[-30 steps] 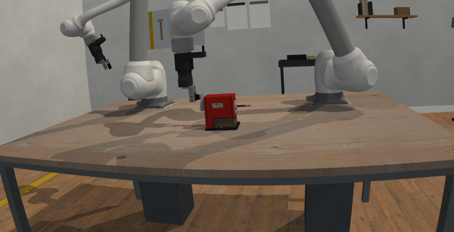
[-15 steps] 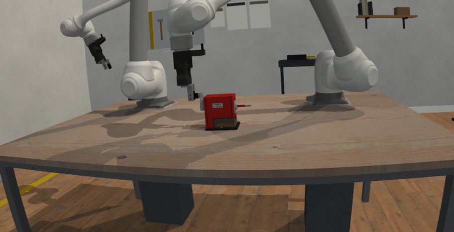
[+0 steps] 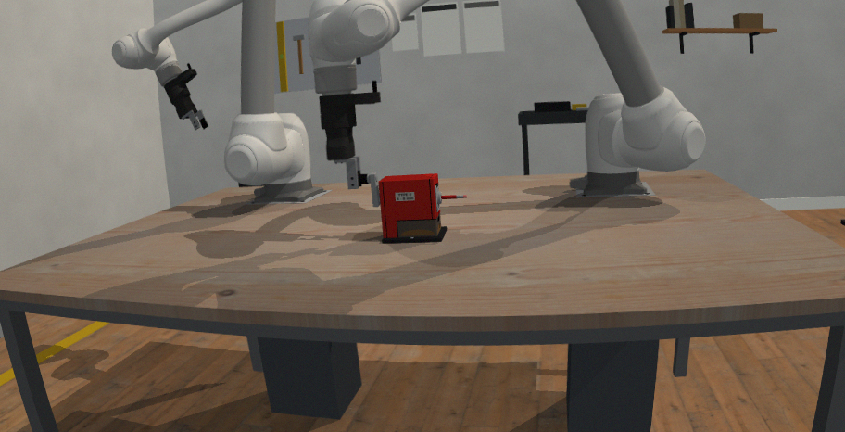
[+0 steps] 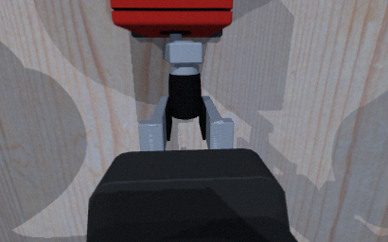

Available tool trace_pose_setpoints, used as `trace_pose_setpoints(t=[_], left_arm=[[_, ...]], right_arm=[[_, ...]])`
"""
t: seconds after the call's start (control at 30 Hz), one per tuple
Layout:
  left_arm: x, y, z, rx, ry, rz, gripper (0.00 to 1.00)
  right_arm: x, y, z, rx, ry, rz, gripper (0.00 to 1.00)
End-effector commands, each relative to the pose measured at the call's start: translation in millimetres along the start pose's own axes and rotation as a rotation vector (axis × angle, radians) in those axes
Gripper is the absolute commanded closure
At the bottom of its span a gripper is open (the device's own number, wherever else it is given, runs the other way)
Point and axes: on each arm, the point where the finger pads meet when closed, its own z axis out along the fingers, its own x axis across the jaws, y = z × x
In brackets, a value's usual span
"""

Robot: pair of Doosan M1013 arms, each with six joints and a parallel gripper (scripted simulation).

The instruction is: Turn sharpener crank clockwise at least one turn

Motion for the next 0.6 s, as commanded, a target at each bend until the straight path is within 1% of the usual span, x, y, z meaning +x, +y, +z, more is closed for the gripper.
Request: trace_pose_setpoints(t=[0.0,0.57], left_arm=[[7.4,1.0,1.2,-0.001,0.001,0.002,1.00],[9.3,0.8,3.5,0.001,0.000,0.001,1.00]], right_arm=[[-1.3,-1.0,2.7,-0.002,-0.001,0.007,0.00],[-1.3,-1.0,2.7,-0.002,-0.001,0.007,0.00]])
